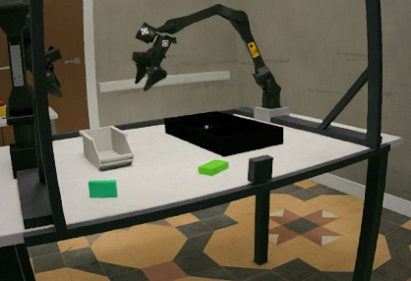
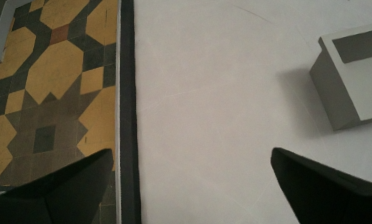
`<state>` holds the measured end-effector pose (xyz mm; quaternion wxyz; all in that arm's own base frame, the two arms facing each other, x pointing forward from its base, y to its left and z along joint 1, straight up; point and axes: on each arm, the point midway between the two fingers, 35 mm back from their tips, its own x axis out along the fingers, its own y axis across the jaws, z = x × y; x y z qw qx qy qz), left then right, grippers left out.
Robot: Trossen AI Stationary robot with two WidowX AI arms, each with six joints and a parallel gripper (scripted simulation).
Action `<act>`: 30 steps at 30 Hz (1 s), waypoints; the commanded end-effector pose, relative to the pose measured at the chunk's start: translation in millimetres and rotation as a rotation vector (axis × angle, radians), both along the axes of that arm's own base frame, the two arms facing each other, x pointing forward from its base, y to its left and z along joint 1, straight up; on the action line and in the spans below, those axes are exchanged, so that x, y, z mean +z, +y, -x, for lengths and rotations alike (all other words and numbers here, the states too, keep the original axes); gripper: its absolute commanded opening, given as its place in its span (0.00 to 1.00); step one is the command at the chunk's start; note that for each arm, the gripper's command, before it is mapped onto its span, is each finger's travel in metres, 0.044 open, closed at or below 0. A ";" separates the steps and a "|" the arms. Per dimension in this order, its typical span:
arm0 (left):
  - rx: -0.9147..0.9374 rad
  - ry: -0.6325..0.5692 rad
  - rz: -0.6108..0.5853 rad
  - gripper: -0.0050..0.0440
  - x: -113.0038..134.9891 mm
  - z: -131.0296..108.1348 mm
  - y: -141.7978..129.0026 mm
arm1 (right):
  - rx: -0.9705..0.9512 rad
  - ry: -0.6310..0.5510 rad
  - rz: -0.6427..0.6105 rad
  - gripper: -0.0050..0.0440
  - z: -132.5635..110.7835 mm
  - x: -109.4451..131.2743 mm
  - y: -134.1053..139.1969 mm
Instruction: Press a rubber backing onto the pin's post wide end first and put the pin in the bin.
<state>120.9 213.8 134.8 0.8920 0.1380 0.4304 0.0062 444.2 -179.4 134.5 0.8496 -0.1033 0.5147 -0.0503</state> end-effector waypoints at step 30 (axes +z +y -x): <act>-0.015 0.030 -0.026 1.00 22.6 -51.2 -15.7 | 0.127 0.021 -0.044 1.00 28.3 4.6 96.7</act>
